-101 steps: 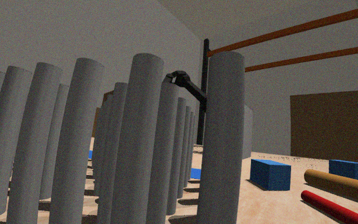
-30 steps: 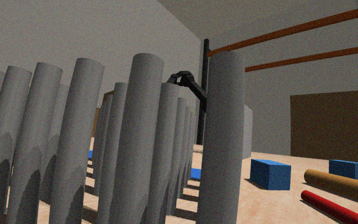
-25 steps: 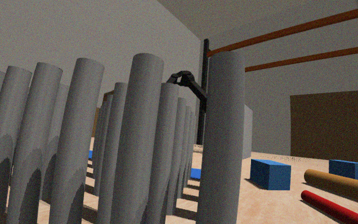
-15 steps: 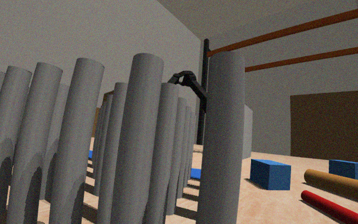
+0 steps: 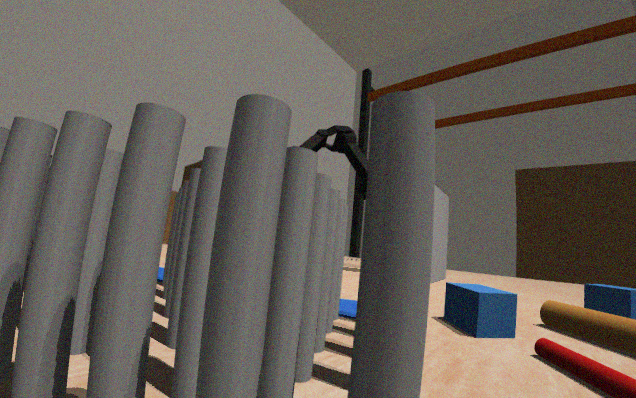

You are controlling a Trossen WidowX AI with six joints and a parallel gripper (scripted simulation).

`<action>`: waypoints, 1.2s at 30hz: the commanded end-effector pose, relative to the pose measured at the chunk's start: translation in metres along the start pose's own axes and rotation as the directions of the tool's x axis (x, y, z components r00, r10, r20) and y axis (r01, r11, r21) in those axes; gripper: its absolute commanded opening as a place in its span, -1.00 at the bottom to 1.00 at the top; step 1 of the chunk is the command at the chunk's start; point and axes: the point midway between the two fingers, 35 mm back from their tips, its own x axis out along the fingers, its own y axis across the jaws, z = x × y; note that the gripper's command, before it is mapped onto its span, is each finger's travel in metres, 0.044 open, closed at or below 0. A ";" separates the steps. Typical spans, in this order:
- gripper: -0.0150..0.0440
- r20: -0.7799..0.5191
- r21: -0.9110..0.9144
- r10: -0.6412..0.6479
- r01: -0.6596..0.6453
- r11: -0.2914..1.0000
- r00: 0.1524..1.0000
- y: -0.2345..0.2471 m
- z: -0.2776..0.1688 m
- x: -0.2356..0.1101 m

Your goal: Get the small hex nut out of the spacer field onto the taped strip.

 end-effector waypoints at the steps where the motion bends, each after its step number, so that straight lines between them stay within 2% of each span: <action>1: -0.49 0.012 0.001 -0.012 0.012 1.000 1.000 0.000 0.016 -0.020; 18: -0.49 0.019 0.005 -0.017 0.017 1.000 1.000 0.024 0.057 -0.097; 19: -0.49 0.010 0.001 -0.005 0.005 1.000 1.000 0.020 0.052 -0.080; 36: -0.49 0.075 -0.046 0.112 -0.108 0.993 0.991 0.079 0.132 -0.059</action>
